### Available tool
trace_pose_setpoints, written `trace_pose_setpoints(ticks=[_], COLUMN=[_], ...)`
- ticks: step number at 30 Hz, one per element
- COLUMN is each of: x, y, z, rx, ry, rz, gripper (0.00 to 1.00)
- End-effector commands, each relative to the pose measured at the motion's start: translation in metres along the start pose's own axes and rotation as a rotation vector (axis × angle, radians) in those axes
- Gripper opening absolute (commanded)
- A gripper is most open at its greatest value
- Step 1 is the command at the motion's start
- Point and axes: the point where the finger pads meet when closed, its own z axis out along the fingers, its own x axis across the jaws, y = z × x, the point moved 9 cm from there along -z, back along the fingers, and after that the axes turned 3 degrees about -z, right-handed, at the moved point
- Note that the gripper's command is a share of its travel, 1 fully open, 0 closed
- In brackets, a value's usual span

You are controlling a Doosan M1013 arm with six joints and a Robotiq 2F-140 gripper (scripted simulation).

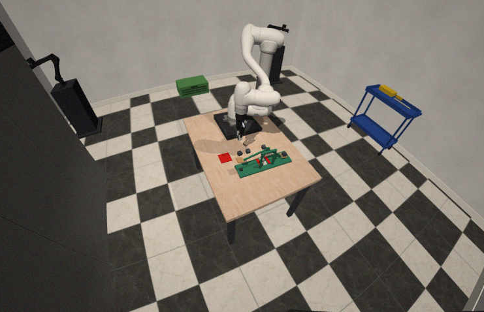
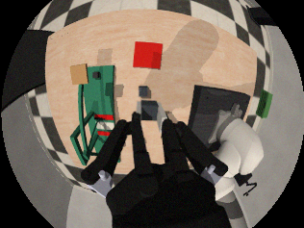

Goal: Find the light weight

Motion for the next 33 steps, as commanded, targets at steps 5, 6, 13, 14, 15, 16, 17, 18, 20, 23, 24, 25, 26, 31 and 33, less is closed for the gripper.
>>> trace_pose_setpoints(ticks=[5, 6, 13, 14, 15, 16, 17, 18, 20, 23, 24, 25, 26, 31, 33], x=[0.002, 0.003, -0.01, -0.031, -0.063, -0.063, -0.096, -0.098, -0.13, -0.153, -0.153, -0.164, -0.166, -0.166, -0.166], y=[-0.051, -0.055, -0.063, -0.066, -0.069, -0.069, -0.071, -0.071, -0.071, -0.07, -0.07, -0.069, -0.069, -0.069, -0.069], z=[-0.034, -0.037, -0.043, -0.045, -0.046, -0.046, -0.046, -0.046, -0.044, -0.042, -0.042, -0.041, -0.041, -0.041, -0.041], rx=[0.001, 0.001, 0.001, 0.001, 0.001, 0.001, 0.001, 0.001, 0.001, 0.001, 0.001, 0.001, 0.001, 0.001, 0.001], ry=[0.0, 0.0, 0.0, 0.0, 0.0, 0.0, 0.0, 0.0, 0.0, 0.0, 0.0, 0.0, 0.0, 0.0, 0.0], rz=[-0.004, -0.004, -0.004, -0.004, -0.004, -0.004, -0.004, -0.004, -0.004, -0.004, -0.004, -0.004, -0.004, -0.004, -0.004], gripper=[0.24, 0.24, 0.24, 0.24, 0.24, 0.24, 0.24, 0.24, 0.24, 0.24, 0.24, 0.24, 0.24, 0.24, 0.24])
